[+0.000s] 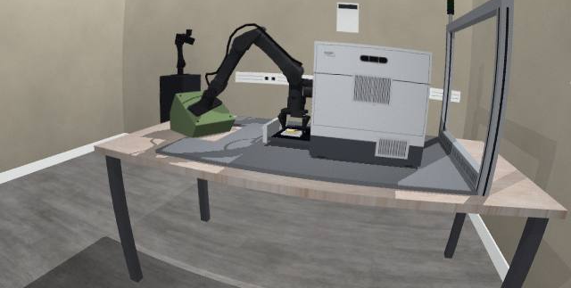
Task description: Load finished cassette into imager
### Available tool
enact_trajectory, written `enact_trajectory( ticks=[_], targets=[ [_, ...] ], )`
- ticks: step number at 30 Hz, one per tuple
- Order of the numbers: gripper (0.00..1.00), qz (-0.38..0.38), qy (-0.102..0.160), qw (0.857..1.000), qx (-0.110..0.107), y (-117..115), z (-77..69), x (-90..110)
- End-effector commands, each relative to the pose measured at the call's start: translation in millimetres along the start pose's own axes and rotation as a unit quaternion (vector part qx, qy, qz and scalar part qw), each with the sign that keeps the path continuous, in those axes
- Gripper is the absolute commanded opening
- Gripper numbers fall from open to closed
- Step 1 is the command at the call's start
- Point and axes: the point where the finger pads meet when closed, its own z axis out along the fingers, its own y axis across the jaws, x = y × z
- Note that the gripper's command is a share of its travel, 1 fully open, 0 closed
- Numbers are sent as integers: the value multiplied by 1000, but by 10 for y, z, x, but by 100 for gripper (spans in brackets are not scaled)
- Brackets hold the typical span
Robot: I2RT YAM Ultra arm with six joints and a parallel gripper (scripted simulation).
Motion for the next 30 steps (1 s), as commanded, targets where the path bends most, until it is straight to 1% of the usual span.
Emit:
enact_trajectory(
  ticks=[1,24,25,30],
  targets=[
    [0,0,-5,1000,7,-35,-41,-13],
    [0,0,-5,1000,7,-37,-43,-12],
    [91,0,-5,1000,7,-37,-43,-12],
    [91,0,-5,1000,7,-37,-43,-12]
  ],
)
